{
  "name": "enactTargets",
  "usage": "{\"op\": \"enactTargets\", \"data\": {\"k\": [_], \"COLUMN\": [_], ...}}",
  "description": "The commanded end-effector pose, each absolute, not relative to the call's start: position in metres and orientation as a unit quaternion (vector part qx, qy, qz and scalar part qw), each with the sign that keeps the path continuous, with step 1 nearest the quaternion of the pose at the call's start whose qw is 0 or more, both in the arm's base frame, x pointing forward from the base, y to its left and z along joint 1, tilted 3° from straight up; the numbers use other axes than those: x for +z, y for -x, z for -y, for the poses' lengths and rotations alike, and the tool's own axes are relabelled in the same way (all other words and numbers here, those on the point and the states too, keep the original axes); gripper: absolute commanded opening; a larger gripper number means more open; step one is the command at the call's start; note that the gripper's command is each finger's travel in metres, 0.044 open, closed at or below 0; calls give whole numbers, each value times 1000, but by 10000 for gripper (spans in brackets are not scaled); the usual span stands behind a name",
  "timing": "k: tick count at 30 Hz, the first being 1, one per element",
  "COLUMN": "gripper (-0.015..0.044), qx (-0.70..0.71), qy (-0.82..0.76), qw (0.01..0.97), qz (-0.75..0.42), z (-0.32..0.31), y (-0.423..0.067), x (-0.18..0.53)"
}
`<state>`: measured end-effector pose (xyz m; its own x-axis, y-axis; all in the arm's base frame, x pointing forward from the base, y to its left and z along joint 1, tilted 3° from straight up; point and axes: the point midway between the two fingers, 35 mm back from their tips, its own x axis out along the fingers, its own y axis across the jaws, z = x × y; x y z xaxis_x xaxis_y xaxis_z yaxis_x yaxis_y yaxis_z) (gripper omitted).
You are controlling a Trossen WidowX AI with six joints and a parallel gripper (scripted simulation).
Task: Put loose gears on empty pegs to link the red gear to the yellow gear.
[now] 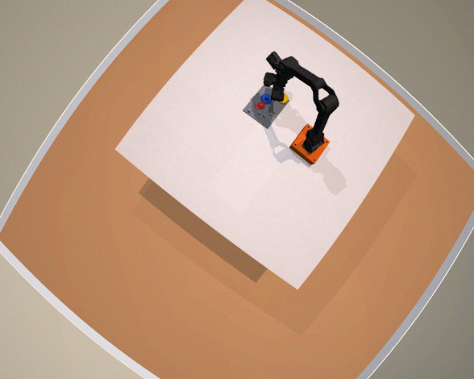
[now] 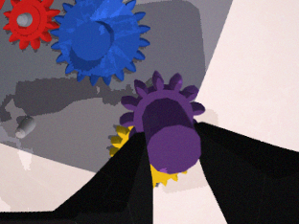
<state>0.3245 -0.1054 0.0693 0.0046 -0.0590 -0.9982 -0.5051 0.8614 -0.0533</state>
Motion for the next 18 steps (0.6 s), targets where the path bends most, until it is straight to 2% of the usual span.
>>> {"op": "enactTargets", "data": {"k": [1, 18], "gripper": [0, 0], "qx": [204, 356], "qy": [247, 395], "qw": [665, 589], "qz": [-674, -608], "z": [106, 106], "y": [-325, -325], "x": [70, 70]}}
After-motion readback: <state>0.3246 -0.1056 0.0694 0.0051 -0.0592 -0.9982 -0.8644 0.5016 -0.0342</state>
